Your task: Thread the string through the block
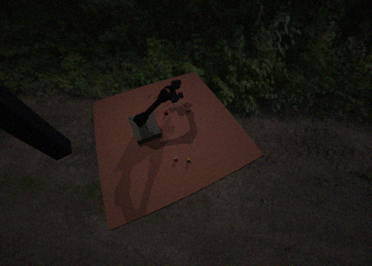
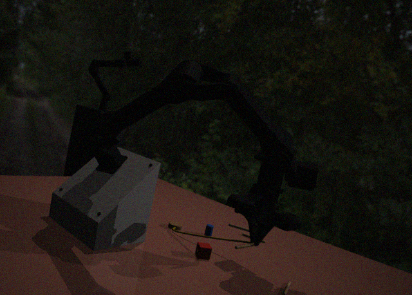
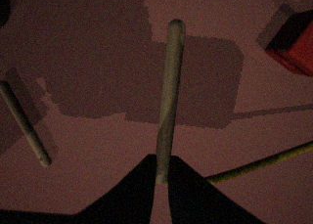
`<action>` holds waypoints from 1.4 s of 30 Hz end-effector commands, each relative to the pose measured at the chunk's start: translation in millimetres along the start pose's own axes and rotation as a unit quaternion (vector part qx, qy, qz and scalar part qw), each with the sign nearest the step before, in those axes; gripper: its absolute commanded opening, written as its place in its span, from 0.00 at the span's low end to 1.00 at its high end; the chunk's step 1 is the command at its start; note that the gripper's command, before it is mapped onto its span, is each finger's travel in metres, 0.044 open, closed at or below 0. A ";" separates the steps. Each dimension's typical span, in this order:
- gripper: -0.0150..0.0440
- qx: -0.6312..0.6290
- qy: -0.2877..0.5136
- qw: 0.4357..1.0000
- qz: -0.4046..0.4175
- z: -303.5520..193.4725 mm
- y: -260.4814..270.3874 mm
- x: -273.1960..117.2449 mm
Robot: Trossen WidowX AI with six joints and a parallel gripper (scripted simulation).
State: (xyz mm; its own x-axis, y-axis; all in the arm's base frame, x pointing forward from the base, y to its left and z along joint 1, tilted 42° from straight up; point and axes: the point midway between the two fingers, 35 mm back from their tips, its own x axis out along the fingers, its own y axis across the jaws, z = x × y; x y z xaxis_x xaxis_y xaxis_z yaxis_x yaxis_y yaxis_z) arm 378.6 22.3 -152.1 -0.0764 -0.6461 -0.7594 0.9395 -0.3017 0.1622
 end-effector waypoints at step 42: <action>0.25 0.207 -0.001 0.978 -0.003 -56.9 -15.6 4.6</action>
State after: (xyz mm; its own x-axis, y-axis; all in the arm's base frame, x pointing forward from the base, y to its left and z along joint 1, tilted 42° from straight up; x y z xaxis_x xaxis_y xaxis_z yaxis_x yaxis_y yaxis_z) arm 379.7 61.1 -191.9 -0.0868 -0.6483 -0.7564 0.7467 -0.5450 0.3814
